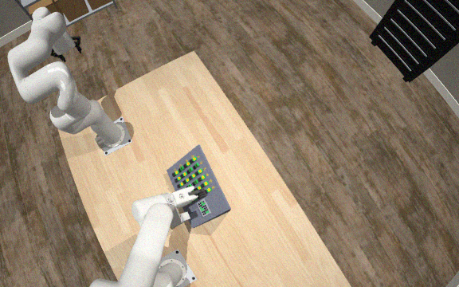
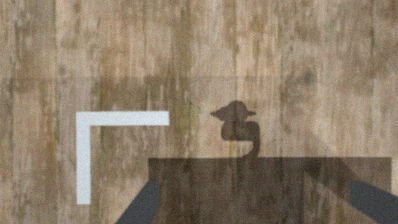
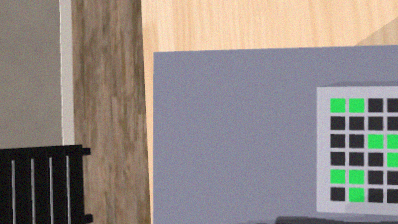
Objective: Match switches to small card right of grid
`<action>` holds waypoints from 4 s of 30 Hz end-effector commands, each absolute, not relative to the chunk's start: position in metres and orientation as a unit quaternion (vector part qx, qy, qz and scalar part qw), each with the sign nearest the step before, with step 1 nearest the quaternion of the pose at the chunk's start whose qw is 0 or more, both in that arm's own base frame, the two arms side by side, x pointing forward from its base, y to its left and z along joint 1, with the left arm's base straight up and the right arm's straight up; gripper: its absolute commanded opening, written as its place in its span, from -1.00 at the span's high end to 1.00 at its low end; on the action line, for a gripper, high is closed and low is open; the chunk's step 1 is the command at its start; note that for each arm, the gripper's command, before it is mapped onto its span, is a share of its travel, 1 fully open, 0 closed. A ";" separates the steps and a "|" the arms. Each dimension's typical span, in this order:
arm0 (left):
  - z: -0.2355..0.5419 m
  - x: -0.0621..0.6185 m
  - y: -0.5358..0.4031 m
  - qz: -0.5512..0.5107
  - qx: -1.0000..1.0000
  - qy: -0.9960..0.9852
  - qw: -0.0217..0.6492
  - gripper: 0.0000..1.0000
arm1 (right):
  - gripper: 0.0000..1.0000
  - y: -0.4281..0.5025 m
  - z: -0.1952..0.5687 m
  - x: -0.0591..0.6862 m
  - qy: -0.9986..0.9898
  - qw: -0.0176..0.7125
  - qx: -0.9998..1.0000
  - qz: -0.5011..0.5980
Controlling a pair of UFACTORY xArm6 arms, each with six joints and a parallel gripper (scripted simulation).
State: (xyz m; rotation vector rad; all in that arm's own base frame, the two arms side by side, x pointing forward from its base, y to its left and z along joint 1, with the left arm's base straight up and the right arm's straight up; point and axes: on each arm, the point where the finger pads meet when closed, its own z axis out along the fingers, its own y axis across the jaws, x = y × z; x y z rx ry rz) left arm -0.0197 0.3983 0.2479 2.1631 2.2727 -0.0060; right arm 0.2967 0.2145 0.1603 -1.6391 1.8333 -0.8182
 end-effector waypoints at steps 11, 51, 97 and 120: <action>0.250 -0.020 0.400 0.000 0.689 0.724 0.000 -1.00 | 1.00 0.215 0.158 0.301 0.681 0.273 -0.608 -0.304; 0.250 -0.020 0.400 0.000 0.689 0.724 0.000 -1.00 | 1.00 0.217 0.177 0.280 0.681 0.273 -0.608 -0.303; 0.250 -0.020 0.400 0.000 0.689 0.724 0.000 -1.00 | 1.00 0.359 0.152 0.265 0.681 0.273 -0.608 -0.303; 0.250 -0.020 0.400 0.000 0.689 0.724 0.000 -1.00 | 1.00 0.358 0.149 0.269 0.681 0.273 -0.608 -0.303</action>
